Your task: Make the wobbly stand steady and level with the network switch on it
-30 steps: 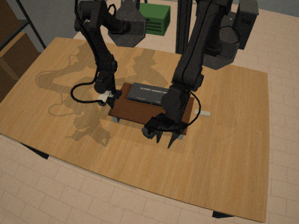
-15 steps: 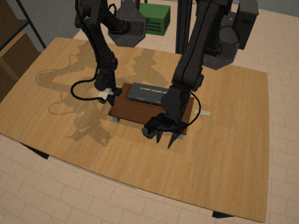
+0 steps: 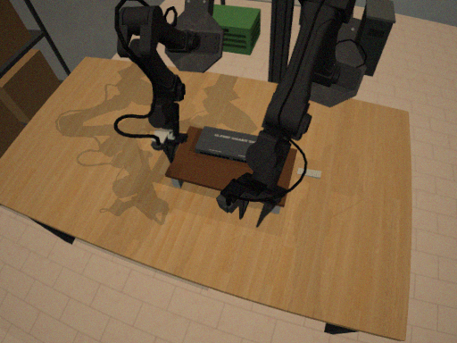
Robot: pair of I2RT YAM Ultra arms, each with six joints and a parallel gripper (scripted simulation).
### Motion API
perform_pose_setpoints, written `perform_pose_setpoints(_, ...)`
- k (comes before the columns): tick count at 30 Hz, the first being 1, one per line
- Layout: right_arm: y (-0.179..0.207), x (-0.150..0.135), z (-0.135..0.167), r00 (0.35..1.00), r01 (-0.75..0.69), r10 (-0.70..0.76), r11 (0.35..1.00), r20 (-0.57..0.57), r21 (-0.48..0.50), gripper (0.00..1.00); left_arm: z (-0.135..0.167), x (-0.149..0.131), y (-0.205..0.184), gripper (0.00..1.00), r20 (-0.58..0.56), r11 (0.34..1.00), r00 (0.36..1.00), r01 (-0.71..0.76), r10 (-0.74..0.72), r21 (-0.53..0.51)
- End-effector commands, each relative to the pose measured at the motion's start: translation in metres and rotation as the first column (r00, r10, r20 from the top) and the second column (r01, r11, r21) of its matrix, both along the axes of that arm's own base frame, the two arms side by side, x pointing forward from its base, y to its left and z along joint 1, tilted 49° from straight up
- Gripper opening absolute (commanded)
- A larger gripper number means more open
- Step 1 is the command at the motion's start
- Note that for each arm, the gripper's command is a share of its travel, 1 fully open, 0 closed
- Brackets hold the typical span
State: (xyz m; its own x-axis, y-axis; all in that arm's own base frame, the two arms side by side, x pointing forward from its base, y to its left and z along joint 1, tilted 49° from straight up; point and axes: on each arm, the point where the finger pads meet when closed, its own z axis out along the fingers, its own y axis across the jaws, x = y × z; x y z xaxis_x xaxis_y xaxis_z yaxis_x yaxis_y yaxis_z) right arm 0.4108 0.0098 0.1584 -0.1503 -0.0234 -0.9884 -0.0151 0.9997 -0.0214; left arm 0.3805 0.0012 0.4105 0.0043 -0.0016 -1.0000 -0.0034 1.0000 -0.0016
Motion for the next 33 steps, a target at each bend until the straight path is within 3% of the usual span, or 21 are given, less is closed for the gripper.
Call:
perform_pose_setpoints(1,-0.003,-0.001,0.011,0.994,-0.002,0.003,1.0,0.113,-0.002,0.0,0.012,-0.005,-0.002,0.42,0.029,1.0,1.0,0.012,-0.012,-0.008)
perform_pose_setpoints(7,0.0,-0.005,-0.012,0.999,-0.01,0.01,1.0,0.031,-0.002,0.0,0.012,-0.005,-0.002,0.42,0.029,1.0,1.0,0.012,-0.012,-0.008)
perform_pose_setpoints(9,0.0,0.008,0.005,0.997,-0.009,0.009,1.0,0.075,-0.002,0.0,0.012,-0.005,-0.002,0.42,0.029,1.0,1.0,0.012,-0.012,-0.008)
perform_pose_setpoints(33,0.007,0.025,-0.004,0.998,-0.021,0.022,1.0,0.052,-0.005,0.0,0.012,-0.005,-0.002,0.42,0.029,1.0,1.0,0.012,-0.012,-0.008)
